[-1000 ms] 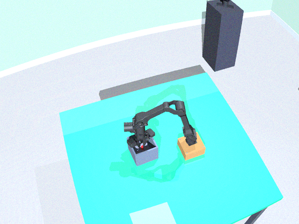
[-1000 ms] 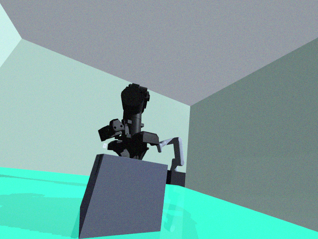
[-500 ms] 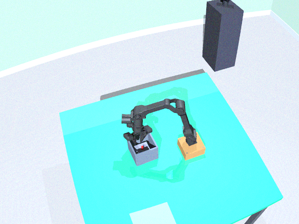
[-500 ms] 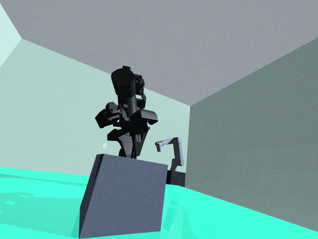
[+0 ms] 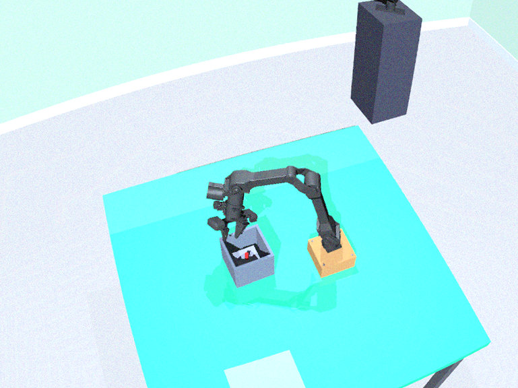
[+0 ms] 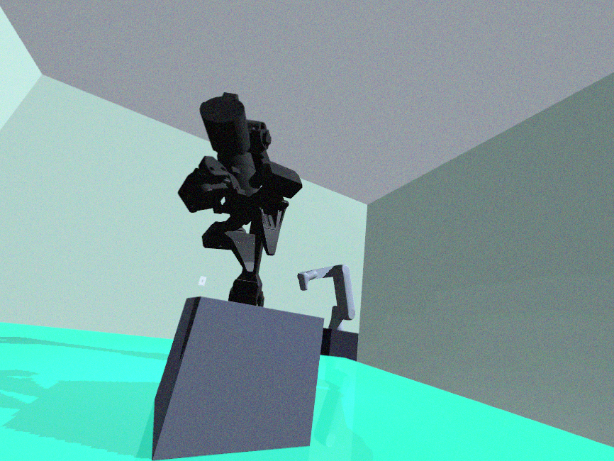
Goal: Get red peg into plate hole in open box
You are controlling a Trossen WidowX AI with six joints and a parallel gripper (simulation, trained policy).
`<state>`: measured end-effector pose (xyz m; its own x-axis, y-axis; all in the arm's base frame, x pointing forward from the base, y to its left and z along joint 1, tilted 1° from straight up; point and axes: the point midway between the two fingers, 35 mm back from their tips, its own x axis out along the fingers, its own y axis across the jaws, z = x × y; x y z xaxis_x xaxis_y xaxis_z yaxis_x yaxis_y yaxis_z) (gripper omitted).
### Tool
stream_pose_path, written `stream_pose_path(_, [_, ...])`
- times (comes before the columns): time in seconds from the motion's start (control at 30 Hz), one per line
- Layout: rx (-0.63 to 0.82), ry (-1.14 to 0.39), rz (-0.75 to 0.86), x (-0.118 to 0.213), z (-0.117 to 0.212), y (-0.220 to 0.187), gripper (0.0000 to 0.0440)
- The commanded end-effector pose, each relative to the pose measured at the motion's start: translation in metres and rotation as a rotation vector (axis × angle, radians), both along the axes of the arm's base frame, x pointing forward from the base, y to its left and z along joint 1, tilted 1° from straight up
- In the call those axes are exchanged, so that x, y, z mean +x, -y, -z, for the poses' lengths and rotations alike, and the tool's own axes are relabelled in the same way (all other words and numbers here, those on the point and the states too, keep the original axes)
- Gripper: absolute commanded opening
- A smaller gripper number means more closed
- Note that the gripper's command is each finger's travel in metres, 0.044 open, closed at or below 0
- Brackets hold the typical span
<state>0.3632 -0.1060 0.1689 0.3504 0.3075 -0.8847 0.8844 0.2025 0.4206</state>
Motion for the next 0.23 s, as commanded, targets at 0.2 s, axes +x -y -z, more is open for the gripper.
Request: stream_pose_path(0.2, [-0.007,0.159,-0.042,0.010,-0.055,0.010,0.0255])
